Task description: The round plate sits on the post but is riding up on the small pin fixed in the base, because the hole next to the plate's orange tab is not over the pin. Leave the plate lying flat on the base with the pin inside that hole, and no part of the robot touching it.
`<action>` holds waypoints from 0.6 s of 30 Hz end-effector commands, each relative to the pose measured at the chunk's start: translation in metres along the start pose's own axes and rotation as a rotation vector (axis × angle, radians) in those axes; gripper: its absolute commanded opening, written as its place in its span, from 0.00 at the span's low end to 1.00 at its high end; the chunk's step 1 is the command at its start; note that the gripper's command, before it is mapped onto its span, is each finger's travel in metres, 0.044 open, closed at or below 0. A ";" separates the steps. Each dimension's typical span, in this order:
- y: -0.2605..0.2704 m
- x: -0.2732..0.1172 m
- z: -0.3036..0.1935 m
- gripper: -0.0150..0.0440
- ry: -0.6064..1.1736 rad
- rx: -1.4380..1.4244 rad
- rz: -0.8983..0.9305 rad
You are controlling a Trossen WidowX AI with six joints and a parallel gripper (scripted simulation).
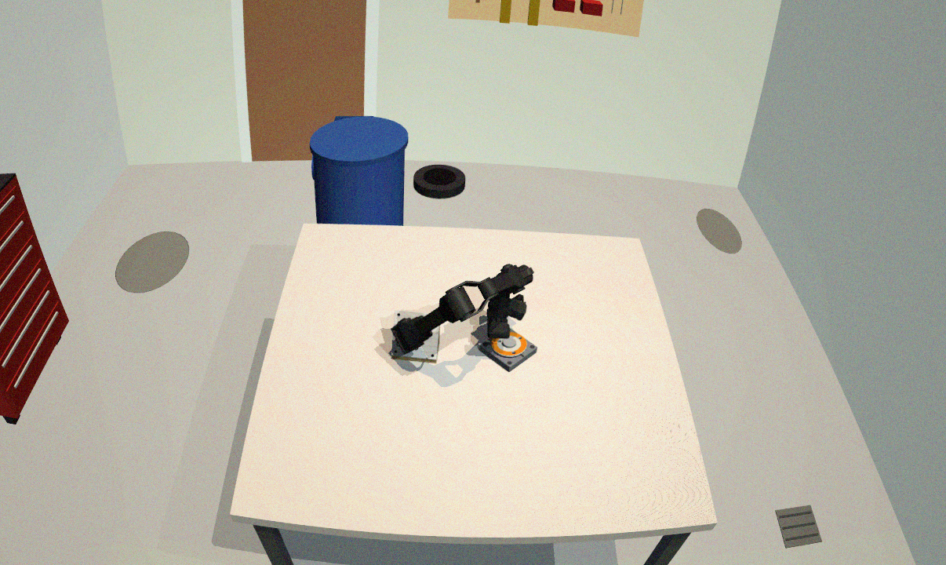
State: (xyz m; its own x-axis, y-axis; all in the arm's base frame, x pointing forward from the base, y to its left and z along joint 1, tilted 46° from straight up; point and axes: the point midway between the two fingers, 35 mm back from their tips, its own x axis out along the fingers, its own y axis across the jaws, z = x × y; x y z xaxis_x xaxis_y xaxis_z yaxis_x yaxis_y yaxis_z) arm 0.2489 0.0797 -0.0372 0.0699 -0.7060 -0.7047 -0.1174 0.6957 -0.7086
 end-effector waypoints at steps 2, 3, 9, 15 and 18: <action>-0.008 0.002 -0.004 0.25 0.000 0.000 -0.005; -0.009 0.002 -0.005 0.25 0.000 0.000 -0.005; -0.013 0.002 -0.008 0.25 0.001 -0.001 -0.005; -0.017 0.002 -0.009 0.25 0.001 -0.001 -0.005; -0.019 0.002 -0.010 0.25 0.001 -0.001 -0.005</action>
State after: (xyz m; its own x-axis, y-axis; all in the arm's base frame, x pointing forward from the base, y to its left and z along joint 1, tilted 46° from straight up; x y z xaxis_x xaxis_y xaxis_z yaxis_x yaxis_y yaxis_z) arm 0.2435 0.0703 -0.0267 0.0773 -0.7010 -0.7089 -0.1150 0.7000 -0.7048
